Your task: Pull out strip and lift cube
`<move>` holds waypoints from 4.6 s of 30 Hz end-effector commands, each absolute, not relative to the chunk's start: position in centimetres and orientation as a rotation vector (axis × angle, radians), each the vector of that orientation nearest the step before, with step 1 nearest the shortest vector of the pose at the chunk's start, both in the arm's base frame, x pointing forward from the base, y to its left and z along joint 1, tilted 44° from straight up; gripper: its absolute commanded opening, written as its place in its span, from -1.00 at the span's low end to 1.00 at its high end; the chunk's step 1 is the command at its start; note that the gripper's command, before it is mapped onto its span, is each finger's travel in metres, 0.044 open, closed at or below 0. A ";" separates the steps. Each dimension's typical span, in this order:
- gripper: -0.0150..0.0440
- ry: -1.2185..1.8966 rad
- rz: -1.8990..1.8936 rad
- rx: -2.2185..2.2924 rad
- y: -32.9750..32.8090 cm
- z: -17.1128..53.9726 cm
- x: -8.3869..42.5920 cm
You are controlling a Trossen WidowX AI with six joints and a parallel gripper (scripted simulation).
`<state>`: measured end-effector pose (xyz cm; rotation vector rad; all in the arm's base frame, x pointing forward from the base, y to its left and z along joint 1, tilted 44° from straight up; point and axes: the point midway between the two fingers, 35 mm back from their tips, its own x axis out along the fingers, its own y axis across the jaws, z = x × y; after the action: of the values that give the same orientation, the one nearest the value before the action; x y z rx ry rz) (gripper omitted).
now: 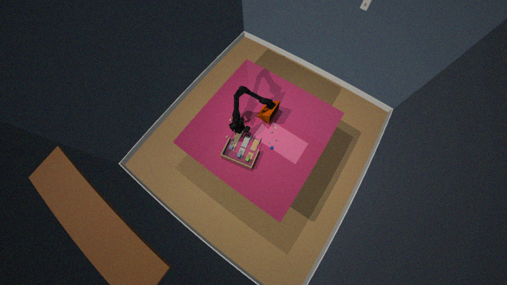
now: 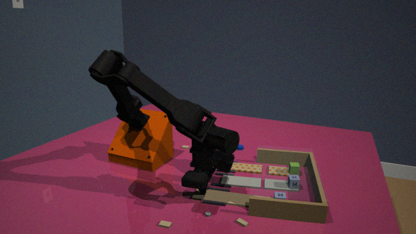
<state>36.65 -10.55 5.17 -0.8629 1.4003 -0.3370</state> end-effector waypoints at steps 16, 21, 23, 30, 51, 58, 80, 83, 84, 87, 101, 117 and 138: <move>-0.49 1.416 -0.334 -0.864 -11.9 5.1 33.5; -0.49 1.416 -0.334 -0.865 -12.1 5.1 32.8; -0.49 1.416 -0.334 -0.865 -12.2 5.2 32.5; -0.49 1.417 -0.334 -0.865 -12.6 5.3 31.6; -0.49 1.418 -0.334 -0.866 -13.6 5.5 28.7; -0.49 1.419 -0.334 -0.867 -14.0 5.6 27.7; -0.49 1.420 -0.334 -0.868 -15.2 6.0 24.4; -0.49 1.420 -0.334 -0.868 -15.3 6.0 24.1; -0.49 1.420 -0.334 -0.868 -15.3 6.0 24.0; -0.49 1.420 -0.334 -0.868 -15.3 6.0 24.0; -0.14 1.436 -0.288 -0.918 -11.8 9.0 25.7; 1.00 1.438 -0.277 -0.929 -9.6 8.5 30.6; 1.00 1.435 -0.277 -0.927 -6.9 8.3 37.0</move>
<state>35.85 -7.44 8.08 -0.9260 1.4432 -0.2715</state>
